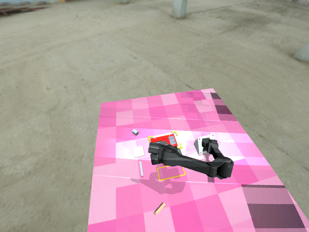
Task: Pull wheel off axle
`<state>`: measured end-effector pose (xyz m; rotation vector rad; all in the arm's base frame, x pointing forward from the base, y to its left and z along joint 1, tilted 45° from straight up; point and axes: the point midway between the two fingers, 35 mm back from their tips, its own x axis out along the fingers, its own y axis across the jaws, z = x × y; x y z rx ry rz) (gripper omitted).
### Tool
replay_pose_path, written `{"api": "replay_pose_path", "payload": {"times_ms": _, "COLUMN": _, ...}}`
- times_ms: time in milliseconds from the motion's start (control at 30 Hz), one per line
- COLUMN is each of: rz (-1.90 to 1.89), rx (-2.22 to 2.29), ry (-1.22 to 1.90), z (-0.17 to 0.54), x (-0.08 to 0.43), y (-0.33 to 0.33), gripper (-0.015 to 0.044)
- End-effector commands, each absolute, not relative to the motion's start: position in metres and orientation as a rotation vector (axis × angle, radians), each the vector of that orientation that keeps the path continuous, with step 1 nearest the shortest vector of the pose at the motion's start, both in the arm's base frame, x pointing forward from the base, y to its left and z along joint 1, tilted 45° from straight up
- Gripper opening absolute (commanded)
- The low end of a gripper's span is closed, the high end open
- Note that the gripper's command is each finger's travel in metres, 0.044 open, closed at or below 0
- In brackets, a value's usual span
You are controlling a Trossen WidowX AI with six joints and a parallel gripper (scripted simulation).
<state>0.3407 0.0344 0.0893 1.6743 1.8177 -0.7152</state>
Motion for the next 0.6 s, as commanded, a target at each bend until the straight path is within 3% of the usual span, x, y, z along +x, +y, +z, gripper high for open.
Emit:
{"api": "replay_pose_path", "payload": {"times_ms": 0, "rz": -0.718, "rx": 1.681, "ry": 1.821, "z": 0.101, "x": 0.332, "y": 0.043, "gripper": 0.0000}}
{"api": "replay_pose_path", "payload": {"times_ms": 567, "rz": -0.717, "rx": 1.681, "ry": 1.825, "z": 0.134, "x": 0.302, "y": 0.069, "gripper": 0.0000}}
